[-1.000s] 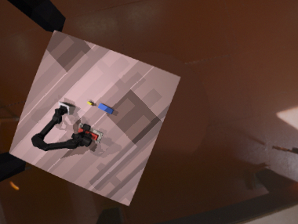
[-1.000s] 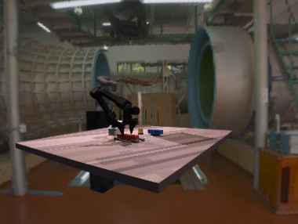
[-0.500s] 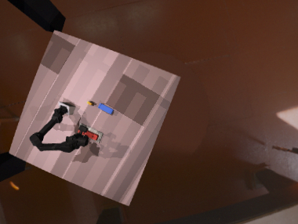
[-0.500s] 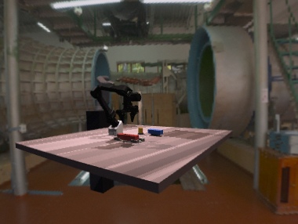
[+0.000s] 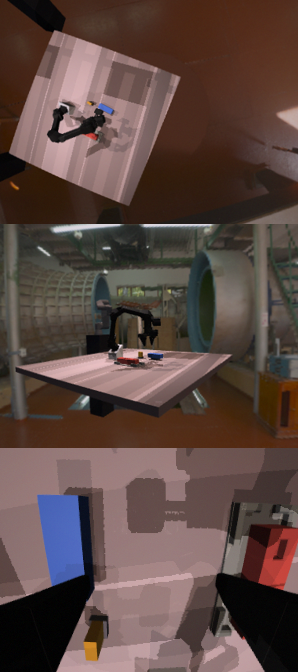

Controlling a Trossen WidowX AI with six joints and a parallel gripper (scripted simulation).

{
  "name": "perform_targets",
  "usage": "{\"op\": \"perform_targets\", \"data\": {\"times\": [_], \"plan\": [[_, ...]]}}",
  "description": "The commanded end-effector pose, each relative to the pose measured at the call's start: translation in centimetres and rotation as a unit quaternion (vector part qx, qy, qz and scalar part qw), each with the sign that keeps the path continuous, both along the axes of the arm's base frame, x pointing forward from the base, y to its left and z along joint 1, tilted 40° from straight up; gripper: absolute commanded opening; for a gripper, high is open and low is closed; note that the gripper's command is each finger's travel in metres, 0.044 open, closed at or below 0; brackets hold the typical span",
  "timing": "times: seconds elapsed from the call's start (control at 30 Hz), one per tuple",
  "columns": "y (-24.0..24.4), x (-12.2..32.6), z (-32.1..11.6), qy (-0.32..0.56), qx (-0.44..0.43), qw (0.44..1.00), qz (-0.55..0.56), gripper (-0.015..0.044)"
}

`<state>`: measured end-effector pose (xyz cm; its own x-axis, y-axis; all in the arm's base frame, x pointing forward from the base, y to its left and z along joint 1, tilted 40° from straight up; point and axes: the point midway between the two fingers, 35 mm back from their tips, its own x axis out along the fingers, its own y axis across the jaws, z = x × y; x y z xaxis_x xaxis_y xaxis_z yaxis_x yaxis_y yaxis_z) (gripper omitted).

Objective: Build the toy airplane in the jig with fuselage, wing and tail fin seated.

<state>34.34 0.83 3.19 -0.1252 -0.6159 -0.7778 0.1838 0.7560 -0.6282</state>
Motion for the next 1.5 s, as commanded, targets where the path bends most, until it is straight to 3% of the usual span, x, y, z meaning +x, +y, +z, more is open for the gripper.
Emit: {"op": "perform_targets", "data": {"times": [0.0, 0.13, 0.37, 0.53, 1.47], "plan": [[3.5, 0.9, -3.4, -0.009, -0.001, 1.000, -0.005, 0.0440], [6.8, 1.1, -7.1, -0.018, -0.007, 1.000, -0.013, 0.0440], [7.0, 1.1, -7.3, -0.019, -0.007, 1.000, -0.013, 0.0440], [4.8, 0.7, -10.0, -0.019, -0.008, 1.000, -0.013, 0.0440], [1.8, 0.2, -13.6, -0.019, -0.009, 1.000, -0.013, 0.0440]]}}
